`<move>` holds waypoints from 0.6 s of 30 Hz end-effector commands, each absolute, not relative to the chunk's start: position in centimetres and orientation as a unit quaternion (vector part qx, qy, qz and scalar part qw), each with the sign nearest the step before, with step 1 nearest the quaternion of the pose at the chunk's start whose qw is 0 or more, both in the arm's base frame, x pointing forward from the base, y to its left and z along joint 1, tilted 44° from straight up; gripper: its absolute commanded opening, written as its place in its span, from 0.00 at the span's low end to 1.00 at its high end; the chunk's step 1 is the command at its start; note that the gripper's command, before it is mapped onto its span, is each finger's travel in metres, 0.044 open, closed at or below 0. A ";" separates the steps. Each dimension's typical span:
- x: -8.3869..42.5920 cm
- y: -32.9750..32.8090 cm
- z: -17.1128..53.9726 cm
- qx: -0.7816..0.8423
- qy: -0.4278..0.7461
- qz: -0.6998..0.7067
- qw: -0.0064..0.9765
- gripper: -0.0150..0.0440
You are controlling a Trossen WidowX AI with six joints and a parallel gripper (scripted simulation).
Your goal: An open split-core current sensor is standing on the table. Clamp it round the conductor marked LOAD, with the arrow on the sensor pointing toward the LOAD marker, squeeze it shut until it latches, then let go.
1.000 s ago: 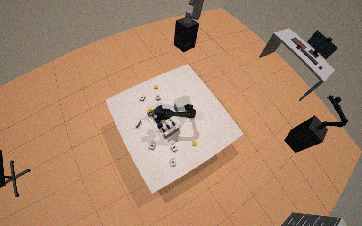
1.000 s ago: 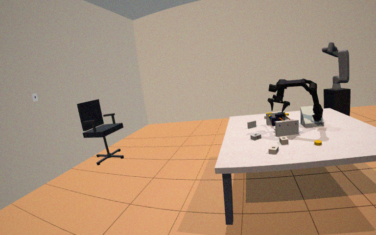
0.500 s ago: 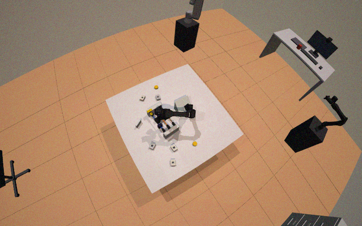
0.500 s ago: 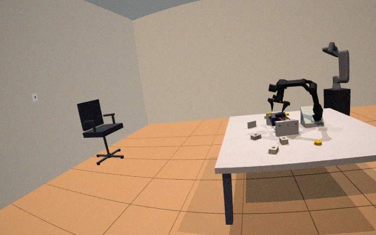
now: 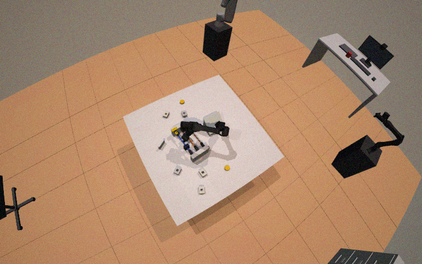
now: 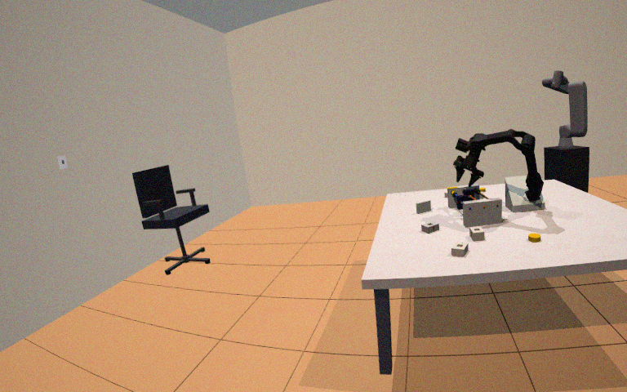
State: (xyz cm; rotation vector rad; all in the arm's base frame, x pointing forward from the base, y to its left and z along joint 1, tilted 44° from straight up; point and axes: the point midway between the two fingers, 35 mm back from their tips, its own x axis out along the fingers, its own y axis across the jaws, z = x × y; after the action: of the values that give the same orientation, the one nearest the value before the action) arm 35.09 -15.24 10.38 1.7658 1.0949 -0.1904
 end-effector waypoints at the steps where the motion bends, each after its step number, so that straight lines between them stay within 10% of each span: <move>1: 32.5 -17.0 8.6 0.607 0.350 0.070 0.710 1.00; 8: 28.0 -17.0 7.3 0.350 0.185 0.176 0.901 1.00; 18: 27.5 -16.9 7.2 0.321 0.168 0.182 0.914 1.00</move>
State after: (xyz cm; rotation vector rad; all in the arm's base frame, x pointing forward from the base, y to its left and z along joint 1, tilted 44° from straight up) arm 29.60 -17.47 7.08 0.9185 0.5039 0.3192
